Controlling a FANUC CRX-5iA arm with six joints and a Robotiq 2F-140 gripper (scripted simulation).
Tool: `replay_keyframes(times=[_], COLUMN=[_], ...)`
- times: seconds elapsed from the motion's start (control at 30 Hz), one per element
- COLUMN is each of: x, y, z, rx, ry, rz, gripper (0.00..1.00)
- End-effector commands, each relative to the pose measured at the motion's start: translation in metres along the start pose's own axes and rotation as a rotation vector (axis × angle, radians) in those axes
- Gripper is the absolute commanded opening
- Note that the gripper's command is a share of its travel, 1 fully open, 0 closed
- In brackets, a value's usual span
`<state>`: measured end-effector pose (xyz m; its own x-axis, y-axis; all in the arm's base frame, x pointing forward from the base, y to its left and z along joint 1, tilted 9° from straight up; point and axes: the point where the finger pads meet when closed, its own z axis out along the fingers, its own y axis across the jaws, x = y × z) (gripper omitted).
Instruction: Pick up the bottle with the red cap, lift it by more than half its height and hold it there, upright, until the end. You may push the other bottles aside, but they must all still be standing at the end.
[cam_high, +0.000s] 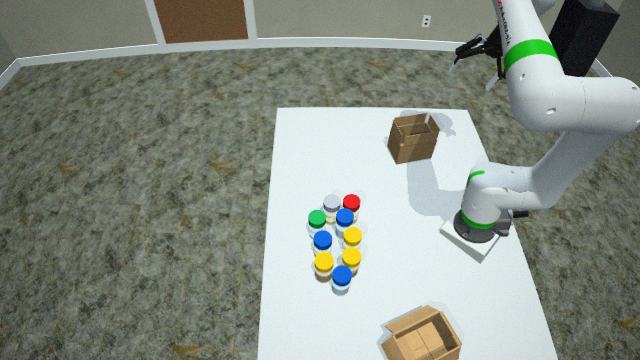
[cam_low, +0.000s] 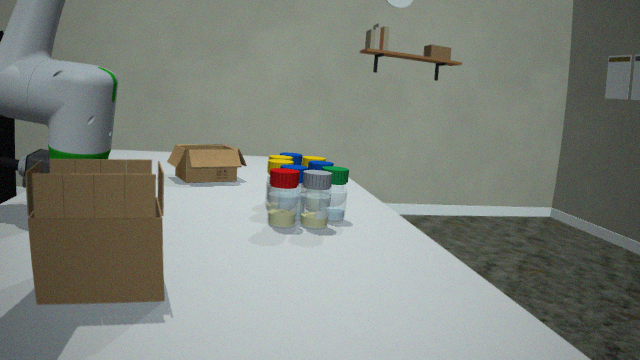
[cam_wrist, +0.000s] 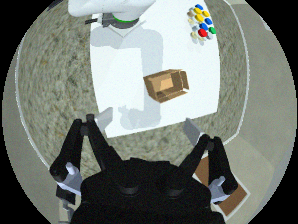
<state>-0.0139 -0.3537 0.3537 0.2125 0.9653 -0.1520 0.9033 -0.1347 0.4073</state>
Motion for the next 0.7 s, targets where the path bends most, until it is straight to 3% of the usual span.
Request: replay_keyframes(times=[0.0,0.53,0.57,0.67], x=[0.000,0.000,0.001,0.005], y=[0.000,0.000,0.008,0.030], z=[-0.001,-0.001,0.005,0.021], rx=[0.000,0.000,0.001,0.003], ry=[-0.001,-0.001,0.010,0.045], rz=[0.000,0.000,0.000,0.002], gripper=[1.00,1.00,0.51,0.51])
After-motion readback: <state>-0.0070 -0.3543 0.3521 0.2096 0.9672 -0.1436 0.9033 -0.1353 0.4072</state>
